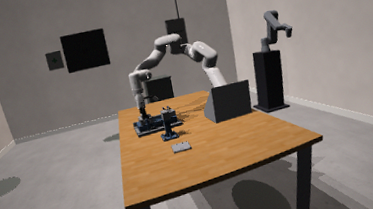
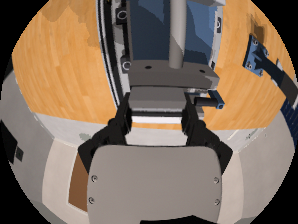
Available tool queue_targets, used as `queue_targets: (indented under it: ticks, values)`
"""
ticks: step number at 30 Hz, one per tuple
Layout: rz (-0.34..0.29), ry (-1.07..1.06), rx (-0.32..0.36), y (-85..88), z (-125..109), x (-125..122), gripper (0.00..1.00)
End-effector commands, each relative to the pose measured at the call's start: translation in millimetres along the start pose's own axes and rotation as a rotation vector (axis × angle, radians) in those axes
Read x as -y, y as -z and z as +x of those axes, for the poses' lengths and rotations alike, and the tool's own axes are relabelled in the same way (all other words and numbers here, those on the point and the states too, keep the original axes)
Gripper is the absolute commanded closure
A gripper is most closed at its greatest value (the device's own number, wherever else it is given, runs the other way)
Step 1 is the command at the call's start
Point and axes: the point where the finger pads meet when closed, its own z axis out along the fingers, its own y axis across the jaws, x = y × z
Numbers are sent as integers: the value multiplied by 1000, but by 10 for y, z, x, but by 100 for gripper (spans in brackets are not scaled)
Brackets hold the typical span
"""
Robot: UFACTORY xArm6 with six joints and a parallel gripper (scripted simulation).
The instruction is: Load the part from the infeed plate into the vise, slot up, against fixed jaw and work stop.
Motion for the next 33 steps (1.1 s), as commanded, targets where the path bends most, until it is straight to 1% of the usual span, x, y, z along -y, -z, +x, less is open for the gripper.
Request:
queue_targets:
  ticks: [1, 15, 16, 33]
  values:
    - [0, -1, 4, 14, -13, 4, 100]
    - [0, -1, 4, 13, -13, 4, 100]
    - [0, -1, 4, 13, -13, 4, 19]
    - [0, -1, 4, 13, -13, 4, 19]
